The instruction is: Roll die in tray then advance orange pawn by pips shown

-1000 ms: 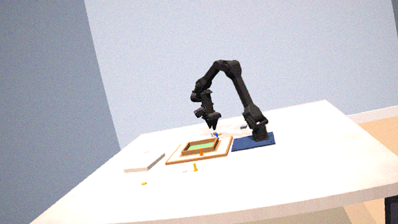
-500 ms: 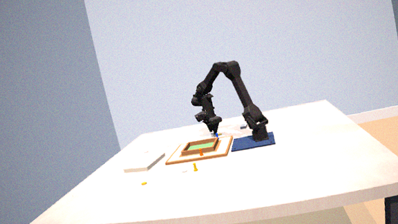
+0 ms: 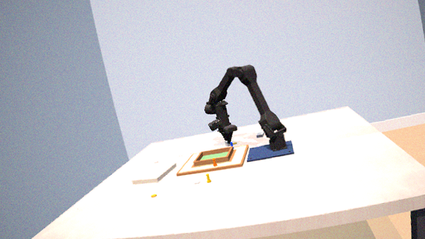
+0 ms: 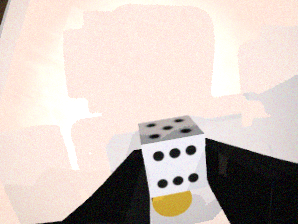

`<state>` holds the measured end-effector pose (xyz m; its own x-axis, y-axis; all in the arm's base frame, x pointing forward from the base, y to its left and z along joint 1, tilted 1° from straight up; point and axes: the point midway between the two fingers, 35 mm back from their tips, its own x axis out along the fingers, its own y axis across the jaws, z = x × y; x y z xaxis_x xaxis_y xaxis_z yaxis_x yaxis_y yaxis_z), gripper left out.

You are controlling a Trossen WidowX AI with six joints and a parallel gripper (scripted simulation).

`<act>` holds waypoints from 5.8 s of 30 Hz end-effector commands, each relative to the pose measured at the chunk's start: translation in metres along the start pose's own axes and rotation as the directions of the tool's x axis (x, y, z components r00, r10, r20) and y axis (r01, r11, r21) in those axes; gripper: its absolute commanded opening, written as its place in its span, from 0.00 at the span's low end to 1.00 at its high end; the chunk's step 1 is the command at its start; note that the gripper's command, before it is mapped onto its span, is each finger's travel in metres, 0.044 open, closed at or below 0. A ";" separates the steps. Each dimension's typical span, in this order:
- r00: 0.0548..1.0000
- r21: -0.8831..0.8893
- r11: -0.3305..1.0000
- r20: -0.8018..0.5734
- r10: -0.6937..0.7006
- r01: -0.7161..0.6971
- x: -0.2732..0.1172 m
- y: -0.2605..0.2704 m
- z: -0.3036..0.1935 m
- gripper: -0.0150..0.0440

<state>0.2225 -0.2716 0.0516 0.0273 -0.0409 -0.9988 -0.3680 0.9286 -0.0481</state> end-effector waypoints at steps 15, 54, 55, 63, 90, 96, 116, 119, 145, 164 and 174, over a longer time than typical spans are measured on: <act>1.000 -0.005 1.000 -0.001 0.011 -0.011 -0.054 -0.004 0.000 0.25; 1.000 0.268 0.963 0.012 0.020 -0.023 -0.100 0.083 0.094 0.25; 1.000 0.280 0.960 0.012 0.021 -0.023 -0.099 0.087 0.098 0.25; 1.000 0.371 0.928 0.012 0.023 -0.026 -0.092 0.123 0.122 0.25; 0.938 0.506 0.862 0.312 -0.150 -0.031 -0.074 0.178 0.154 0.25; 0.849 0.506 0.862 0.468 -0.246 -0.029 -0.073 0.177 0.157 0.25; 0.665 0.507 0.862 0.654 -0.362 -0.028 -0.101 0.195 0.126 0.25; 0.665 0.507 0.862 0.654 -0.362 -0.028 -0.100 0.195 0.126 0.25; 0.667 0.502 0.864 0.653 -0.358 -0.028 -0.101 0.195 0.127 0.65; 0.942 0.506 0.862 0.302 -0.147 -0.027 -0.114 0.186 0.141 1.00; 0.995 0.503 0.864 0.098 -0.029 -0.024 -0.104 0.182 0.147 1.00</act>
<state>0.2908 -0.0443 0.1455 0.1204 -0.0303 -0.9923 0.1487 0.9888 -0.0121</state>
